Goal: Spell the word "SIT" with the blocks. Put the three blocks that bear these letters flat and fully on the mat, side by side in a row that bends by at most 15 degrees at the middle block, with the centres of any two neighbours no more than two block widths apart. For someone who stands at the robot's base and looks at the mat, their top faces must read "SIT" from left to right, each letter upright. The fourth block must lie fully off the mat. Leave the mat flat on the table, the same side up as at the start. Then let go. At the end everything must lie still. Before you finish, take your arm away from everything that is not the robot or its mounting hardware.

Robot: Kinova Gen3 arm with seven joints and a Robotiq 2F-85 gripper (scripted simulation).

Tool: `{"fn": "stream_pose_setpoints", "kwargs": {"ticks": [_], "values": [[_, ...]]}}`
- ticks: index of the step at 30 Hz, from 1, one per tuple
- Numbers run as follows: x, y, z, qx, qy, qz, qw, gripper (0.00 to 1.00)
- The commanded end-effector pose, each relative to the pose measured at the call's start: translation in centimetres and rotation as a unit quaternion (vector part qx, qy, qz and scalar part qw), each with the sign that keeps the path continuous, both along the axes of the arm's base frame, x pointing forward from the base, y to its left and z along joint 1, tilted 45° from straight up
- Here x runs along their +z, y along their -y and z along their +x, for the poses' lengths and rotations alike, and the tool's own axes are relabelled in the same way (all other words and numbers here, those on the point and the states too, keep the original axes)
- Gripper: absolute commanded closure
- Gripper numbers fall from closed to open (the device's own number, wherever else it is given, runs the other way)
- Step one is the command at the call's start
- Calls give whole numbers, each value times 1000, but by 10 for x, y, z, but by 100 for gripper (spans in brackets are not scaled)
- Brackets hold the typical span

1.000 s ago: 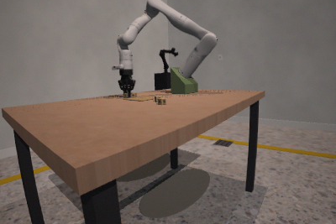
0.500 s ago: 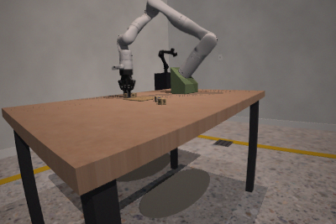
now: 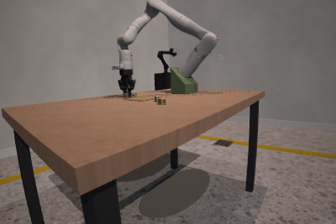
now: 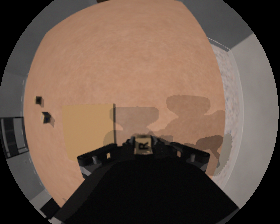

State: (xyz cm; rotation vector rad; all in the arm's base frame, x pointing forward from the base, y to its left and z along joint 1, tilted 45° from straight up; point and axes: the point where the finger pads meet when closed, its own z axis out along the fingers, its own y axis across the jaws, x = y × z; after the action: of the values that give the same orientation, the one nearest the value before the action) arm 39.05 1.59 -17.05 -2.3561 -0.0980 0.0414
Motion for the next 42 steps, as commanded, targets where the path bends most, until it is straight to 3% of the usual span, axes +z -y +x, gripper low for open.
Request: {"fn": "stream_pose_setpoints", "kwargs": {"ticks": [1,6,21,34,42], "values": [[0,1,1,-1,1,-1,1000,67],[0,1,1,-1,1,-1,1000,59],[3,3,1,-1,1,-1,1000,59],[45,45,4,-1,1,-1,1000,59],[61,61,6,-1,1,-1,1000,59]]}}
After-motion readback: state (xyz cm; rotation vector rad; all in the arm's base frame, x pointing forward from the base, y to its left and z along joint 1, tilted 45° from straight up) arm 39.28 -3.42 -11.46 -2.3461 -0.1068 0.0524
